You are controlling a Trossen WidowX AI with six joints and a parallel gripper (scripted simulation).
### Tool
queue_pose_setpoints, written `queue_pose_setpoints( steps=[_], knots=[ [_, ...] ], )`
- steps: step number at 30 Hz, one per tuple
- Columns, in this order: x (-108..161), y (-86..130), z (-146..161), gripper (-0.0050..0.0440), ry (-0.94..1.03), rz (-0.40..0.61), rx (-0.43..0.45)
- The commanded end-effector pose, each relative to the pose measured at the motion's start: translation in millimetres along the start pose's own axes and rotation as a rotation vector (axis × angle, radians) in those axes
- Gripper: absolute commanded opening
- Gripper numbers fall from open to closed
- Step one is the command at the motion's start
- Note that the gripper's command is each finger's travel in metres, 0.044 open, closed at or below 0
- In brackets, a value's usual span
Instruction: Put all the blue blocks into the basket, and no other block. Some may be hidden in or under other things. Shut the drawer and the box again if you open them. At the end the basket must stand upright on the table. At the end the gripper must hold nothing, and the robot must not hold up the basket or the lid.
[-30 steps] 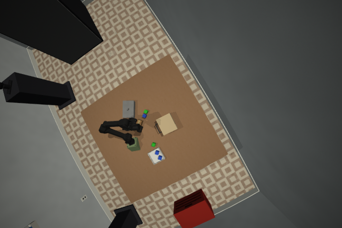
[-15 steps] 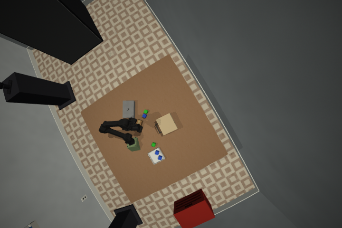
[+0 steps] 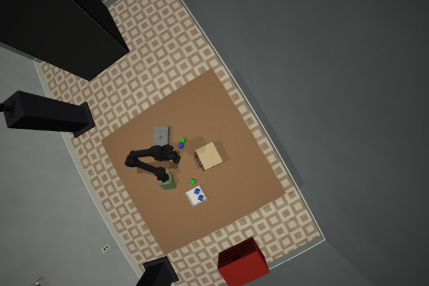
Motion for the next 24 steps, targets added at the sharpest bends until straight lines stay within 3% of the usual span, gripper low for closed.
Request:
queue_pose_setpoints(
  steps=[1,3,9,15,24],
  knots=[
    [-34.8,6.1,-3.2,0.0284,-0.014,0.007,-0.011],
    [-34.8,6.1,-3.2,0.0284,-0.014,0.007,-0.011],
    [-86.0,11.1,-3.1,0.0284,-0.035,0.006,-0.023],
    [-86.0,11.1,-3.1,0.0284,-0.035,0.006,-0.023],
    [-85.7,-35.5,-2.0,0.0284,-0.035,0.006,-0.023]
  ],
)
Point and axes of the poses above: the point midway between the two fingers, 35 mm back from their tips, its own y axis back along the fingers, its own z axis across the jaws, x = y × z, the point moved 1 cm from there along y, back along the fingers, and after that the axes turned 7 degrees about -y, right-handed, at the moved point
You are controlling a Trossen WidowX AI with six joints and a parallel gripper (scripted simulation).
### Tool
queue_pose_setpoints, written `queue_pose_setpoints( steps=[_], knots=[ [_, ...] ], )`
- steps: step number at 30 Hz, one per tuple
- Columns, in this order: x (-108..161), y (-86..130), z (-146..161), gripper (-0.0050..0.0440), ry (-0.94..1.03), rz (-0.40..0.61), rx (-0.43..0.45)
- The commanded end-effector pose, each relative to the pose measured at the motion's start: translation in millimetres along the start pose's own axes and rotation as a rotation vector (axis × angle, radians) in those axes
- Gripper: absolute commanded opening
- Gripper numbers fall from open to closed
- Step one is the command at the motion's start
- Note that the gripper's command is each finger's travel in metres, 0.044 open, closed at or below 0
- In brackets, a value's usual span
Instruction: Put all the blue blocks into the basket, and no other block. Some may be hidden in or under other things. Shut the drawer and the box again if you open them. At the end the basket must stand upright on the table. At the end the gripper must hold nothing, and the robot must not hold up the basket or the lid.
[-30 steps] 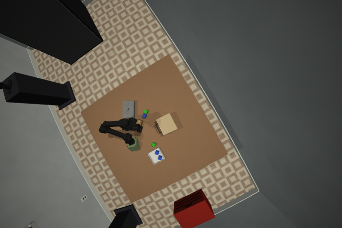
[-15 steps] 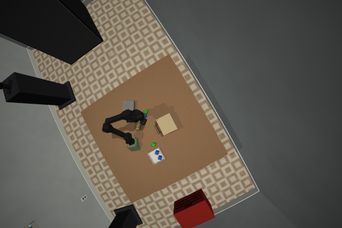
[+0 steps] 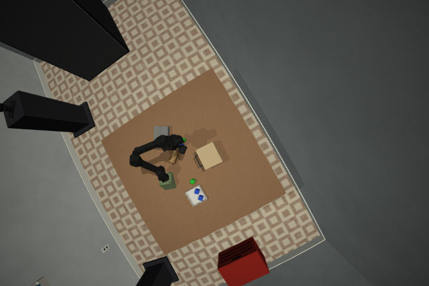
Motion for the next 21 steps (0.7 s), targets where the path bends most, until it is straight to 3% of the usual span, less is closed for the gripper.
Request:
queue_pose_setpoints(
  steps=[1,8,14,21],
  knots=[
    [1.7,-24.7,0.0,0.0284,0.001,0.004,0.001],
    [1.9,-71.4,-0.1,0.0284,0.001,0.004,0.001],
    [1.9,-72.4,-0.1,0.0284,0.001,0.004,0.001],
    [2.0,-91.1,-0.1,0.0284,0.001,0.004,0.001]
  ],
)
Point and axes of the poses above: the point midway between the two fingers, 35 mm back from their tips, its own y axis back along the fingers, its own z axis across the jaws, x = y × z, the point moved 1 cm from there along y, back along the fingers, and after that the axes turned 7 degrees about -y, right-handed, at the moved point
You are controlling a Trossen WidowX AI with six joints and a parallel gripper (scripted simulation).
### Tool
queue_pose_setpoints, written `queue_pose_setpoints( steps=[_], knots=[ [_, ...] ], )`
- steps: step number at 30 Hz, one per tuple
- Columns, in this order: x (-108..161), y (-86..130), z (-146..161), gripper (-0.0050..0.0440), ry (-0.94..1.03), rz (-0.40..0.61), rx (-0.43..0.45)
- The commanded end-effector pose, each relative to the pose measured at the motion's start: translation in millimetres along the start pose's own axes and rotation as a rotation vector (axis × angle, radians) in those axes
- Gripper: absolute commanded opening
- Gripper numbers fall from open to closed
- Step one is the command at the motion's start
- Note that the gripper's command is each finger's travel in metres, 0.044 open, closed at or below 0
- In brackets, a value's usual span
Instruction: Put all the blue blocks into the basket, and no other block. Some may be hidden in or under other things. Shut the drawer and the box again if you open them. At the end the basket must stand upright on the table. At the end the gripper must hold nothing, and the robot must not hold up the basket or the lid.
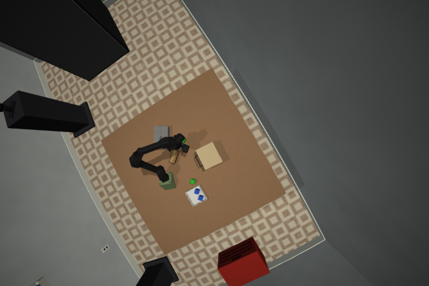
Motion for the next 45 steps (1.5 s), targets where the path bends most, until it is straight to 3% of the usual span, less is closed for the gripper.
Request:
queue_pose_setpoints(
  steps=[1,14,15,29,36,43,45],
  knots=[
    [2.9,-13.6,-1.2,0.0284,-0.007,0.012,0.0],
    [3.0,-22.2,-1.2,0.0284,-0.007,0.012,0.0],
    [3.0,-22.2,-1.2,0.0,-0.007,0.012,0.0],
    [3.0,-22.2,-1.2,0.0,-0.007,0.012,0.0],
    [2.7,-3.6,-1.2,0.0,-0.007,0.012,0.0],
    [2.7,-2.2,-1.2,0.0,-0.007,0.012,0.0],
    [2.6,11.1,-1.2,0.0,-0.007,0.012,0.0]
  ],
)
Point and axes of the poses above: the point midway between the two fingers, 35 mm back from their tips, its own y axis back along the fingers, its own z axis across the jaws, x = y × z, the point moved 1 cm from there along y, back along the fingers, and after that the axes turned 7 degrees about -y, right-handed, at the moved point
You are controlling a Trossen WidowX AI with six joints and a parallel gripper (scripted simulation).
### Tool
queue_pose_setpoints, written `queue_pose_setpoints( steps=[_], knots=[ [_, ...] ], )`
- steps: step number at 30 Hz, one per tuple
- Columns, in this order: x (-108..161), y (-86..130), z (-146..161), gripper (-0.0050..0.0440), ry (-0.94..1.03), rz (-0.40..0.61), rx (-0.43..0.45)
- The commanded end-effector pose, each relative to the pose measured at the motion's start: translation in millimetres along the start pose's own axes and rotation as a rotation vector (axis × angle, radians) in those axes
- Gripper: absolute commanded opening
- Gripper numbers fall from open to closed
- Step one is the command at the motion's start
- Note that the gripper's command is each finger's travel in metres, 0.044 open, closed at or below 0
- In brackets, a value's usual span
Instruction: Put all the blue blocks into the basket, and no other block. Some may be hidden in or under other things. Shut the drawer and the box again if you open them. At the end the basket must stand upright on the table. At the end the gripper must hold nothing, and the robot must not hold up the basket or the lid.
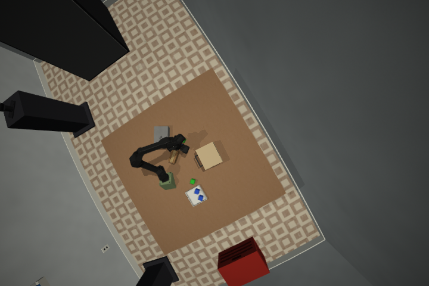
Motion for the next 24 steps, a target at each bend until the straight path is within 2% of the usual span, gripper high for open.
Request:
queue_pose_setpoints(
  steps=[1,13,15,17,20,24],
  knots=[
    [-2.1,19.8,0.7,0.0,0.005,-0.011,0.0],
    [-1.2,99.8,0.7,0.0,0.005,-0.011,0.0],
    [-1.2,99.8,0.7,0.0,0.005,-0.011,0.0],
    [-1.1,110.8,0.7,0.0,0.005,-0.011,0.0],
    [-1.1,110.8,0.7,0.0,0.005,-0.011,0.0],
    [7.5,110.7,-35.9,0.0,-0.262,-0.011,-0.001]
  ],
)
Point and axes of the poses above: the point midway between the two fingers, 35 mm back from their tips, its own y axis back along the fingers, its own z axis across the jaws, x = y × z, the point moved 1 cm from there along y, back along the fingers, and after that the axes turned 7 degrees about -y, right-handed, at the moved point
